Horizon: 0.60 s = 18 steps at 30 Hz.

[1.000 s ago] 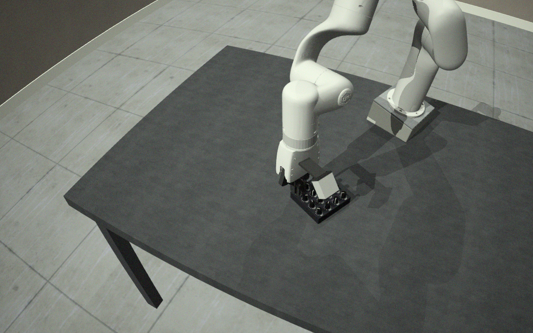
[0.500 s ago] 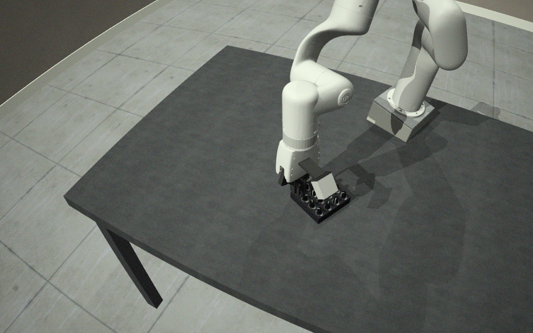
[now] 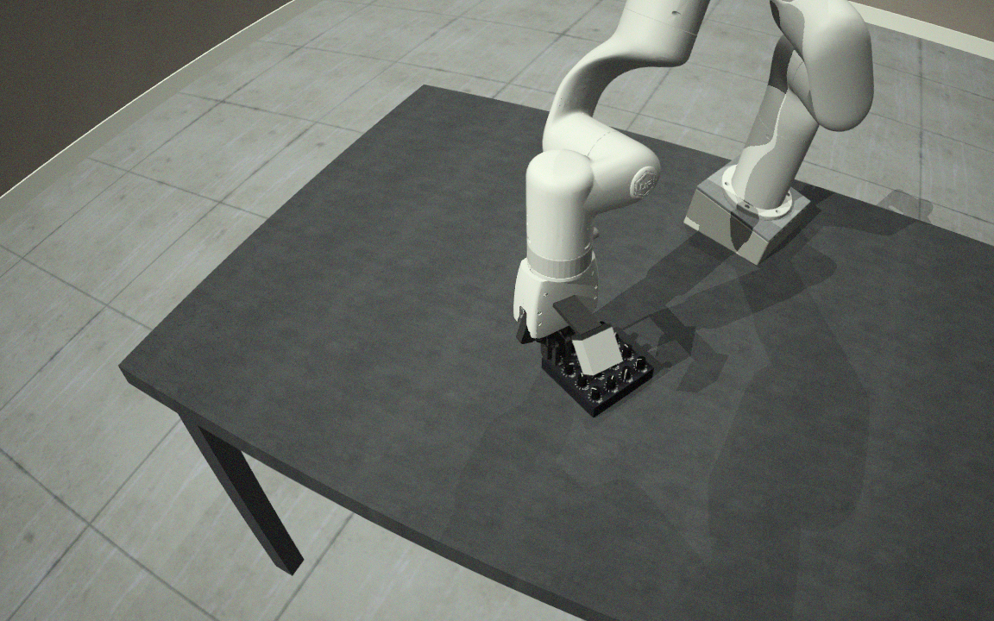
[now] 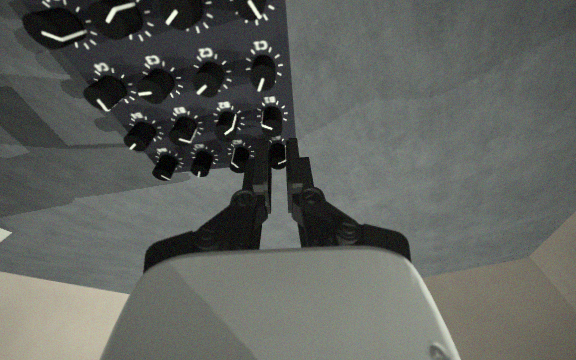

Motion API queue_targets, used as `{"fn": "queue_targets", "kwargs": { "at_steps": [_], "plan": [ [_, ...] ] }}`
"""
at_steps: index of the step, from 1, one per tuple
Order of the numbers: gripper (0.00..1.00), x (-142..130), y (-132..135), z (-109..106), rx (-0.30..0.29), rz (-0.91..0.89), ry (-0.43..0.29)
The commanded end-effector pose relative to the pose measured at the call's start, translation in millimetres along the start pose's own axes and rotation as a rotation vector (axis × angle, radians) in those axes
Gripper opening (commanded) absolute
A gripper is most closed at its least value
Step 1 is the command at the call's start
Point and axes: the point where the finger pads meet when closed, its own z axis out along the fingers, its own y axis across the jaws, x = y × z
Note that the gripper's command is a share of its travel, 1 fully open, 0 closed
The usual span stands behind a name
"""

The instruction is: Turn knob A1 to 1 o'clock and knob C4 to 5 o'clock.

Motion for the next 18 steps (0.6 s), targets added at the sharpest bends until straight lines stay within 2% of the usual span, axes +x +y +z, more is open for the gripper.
{"fn": "queue_targets", "kwargs": {
  "at_steps": [1, 18],
  "plan": [
    [0.08, 0.0, 1.6, -1.4, -0.004, 0.042, -0.001],
    [0.08, 0.0, 1.7, -1.4, -0.004, 0.347, 0.000]
  ]
}}
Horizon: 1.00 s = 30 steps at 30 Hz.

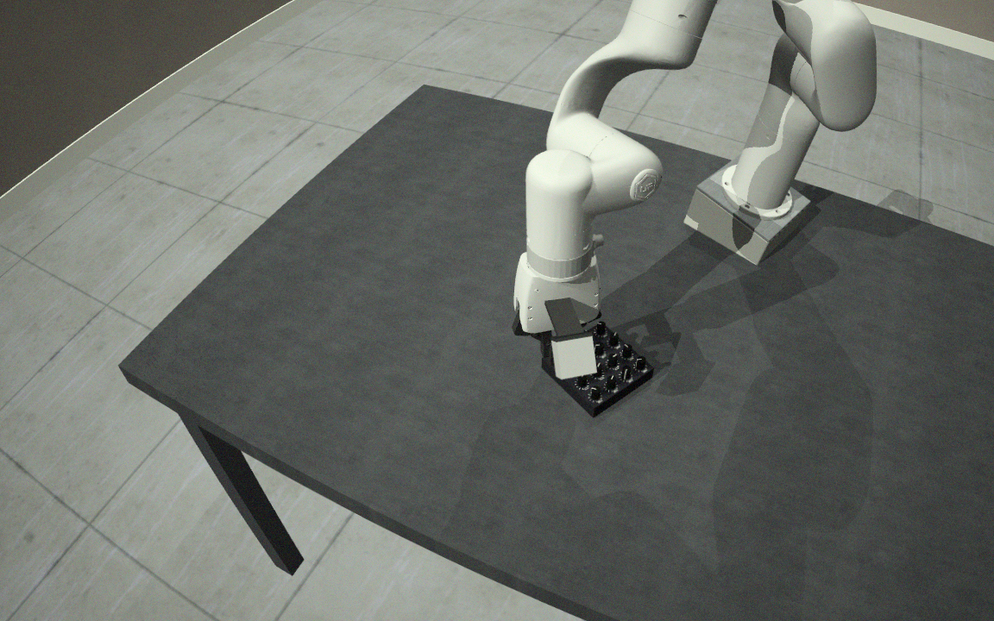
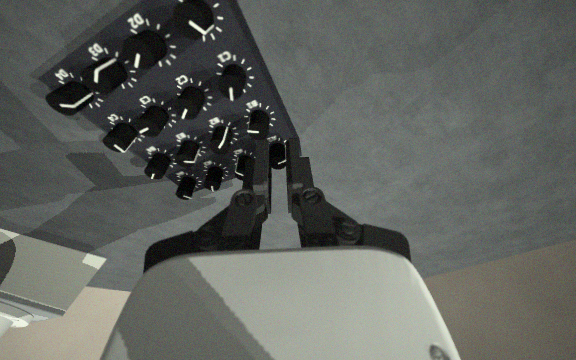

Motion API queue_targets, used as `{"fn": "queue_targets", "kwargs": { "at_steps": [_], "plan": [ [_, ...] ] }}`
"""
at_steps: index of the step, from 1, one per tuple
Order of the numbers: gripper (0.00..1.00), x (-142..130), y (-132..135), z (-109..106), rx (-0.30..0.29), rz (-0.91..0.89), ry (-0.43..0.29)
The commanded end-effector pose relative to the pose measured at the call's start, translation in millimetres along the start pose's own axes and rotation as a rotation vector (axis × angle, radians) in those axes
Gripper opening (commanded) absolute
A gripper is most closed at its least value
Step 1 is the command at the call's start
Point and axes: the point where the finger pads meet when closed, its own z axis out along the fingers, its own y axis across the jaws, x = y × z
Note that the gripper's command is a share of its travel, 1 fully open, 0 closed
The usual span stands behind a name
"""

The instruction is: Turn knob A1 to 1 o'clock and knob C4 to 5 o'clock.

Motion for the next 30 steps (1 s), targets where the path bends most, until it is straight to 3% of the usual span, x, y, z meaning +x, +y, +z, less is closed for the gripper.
{"fn": "queue_targets", "kwargs": {
  "at_steps": [1, 30],
  "plan": [
    [0.08, 0.5, 1.6, -1.4, -0.005, 0.074, -0.001],
    [0.08, 0.6, 1.6, -1.5, -0.005, 0.730, 0.001]
  ]
}}
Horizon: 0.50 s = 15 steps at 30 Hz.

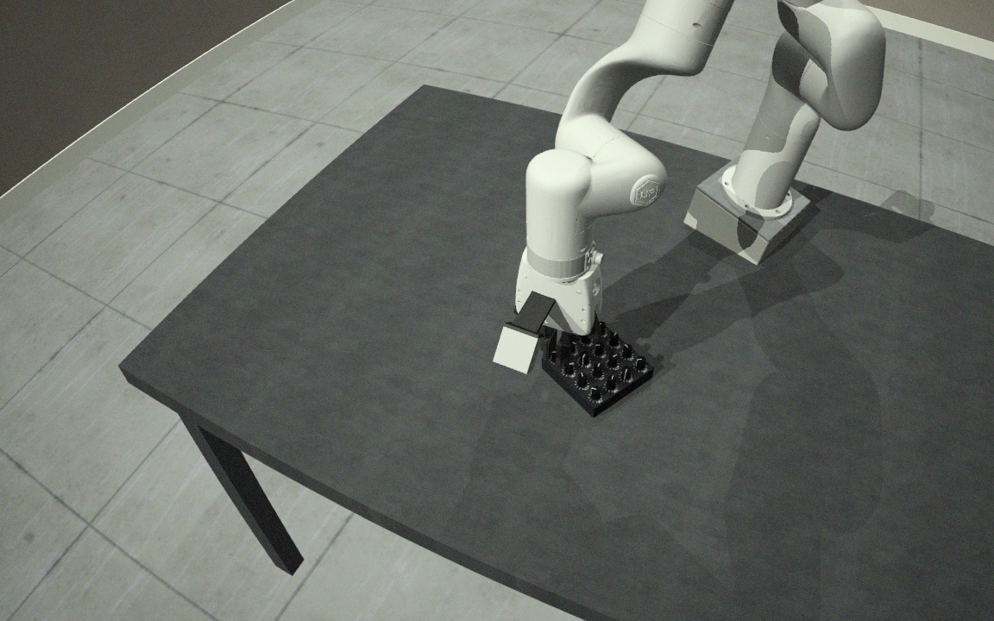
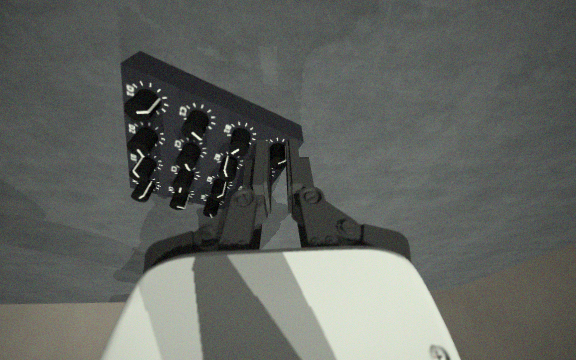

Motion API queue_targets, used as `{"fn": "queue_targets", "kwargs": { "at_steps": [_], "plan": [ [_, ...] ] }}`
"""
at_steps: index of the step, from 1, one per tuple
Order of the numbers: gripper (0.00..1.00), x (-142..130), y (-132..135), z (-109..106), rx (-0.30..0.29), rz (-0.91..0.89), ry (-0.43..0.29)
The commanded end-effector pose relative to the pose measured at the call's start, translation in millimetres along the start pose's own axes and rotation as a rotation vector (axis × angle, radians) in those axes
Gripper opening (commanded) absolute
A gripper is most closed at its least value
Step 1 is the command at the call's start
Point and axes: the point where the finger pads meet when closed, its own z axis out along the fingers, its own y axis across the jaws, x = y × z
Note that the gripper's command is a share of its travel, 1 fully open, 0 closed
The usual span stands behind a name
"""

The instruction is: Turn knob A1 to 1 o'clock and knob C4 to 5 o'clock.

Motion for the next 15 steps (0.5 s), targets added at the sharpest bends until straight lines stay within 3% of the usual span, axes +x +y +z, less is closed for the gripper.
{"fn": "queue_targets", "kwargs": {
  "at_steps": [1, 15],
  "plan": [
    [0.08, 1.4, 1.0, -1.5, -0.004, 0.074, 0.002],
    [0.08, 1.4, 1.0, -1.5, -0.004, 0.323, 0.003]
  ]
}}
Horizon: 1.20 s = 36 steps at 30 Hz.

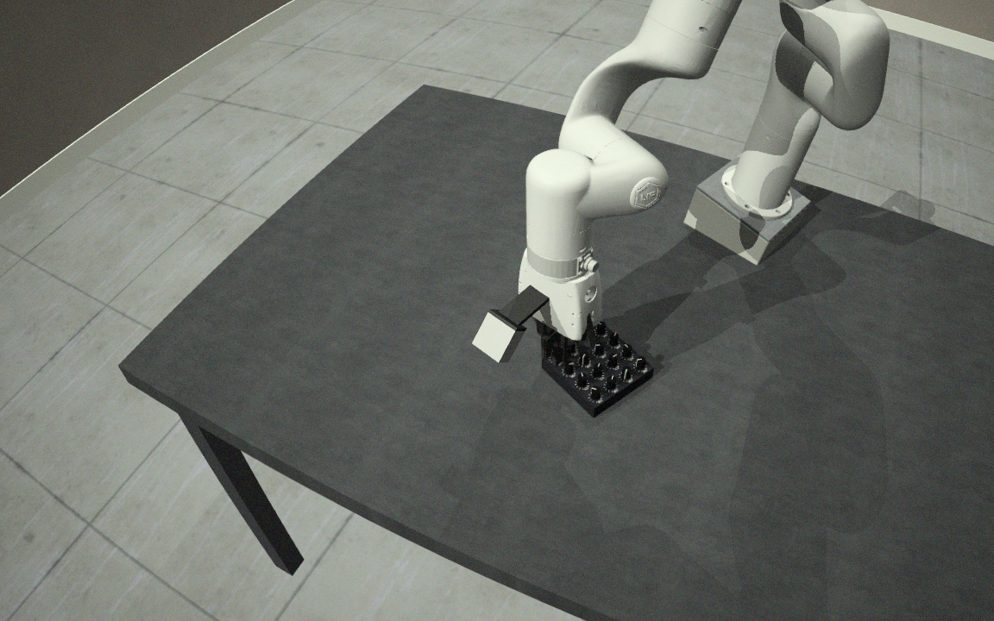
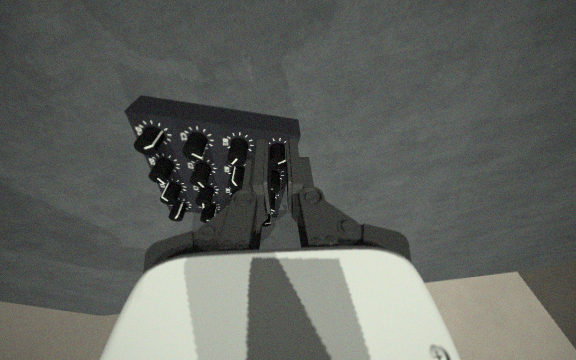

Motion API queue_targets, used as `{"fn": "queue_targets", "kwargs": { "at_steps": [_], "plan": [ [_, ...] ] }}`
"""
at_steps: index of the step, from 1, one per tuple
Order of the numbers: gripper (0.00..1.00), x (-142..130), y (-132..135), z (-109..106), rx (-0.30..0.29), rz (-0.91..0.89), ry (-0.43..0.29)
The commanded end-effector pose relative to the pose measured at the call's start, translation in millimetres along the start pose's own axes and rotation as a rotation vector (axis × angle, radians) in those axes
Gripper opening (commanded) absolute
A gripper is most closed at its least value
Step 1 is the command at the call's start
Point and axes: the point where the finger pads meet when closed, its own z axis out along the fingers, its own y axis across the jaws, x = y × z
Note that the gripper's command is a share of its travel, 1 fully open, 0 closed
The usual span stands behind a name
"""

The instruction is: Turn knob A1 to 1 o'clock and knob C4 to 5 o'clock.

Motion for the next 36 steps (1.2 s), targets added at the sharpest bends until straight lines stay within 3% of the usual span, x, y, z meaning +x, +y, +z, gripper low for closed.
{"fn": "queue_targets", "kwargs": {
  "at_steps": [1, 14, 36],
  "plan": [
    [0.08, 1.7, 0.6, -1.5, -0.003, 0.037, 0.003],
    [0.08, 1.7, 0.6, -1.5, -0.003, 0.192, 0.004],
    [0.08, 1.7, 0.6, -1.5, -0.003, 0.241, 0.004]
  ]
}}
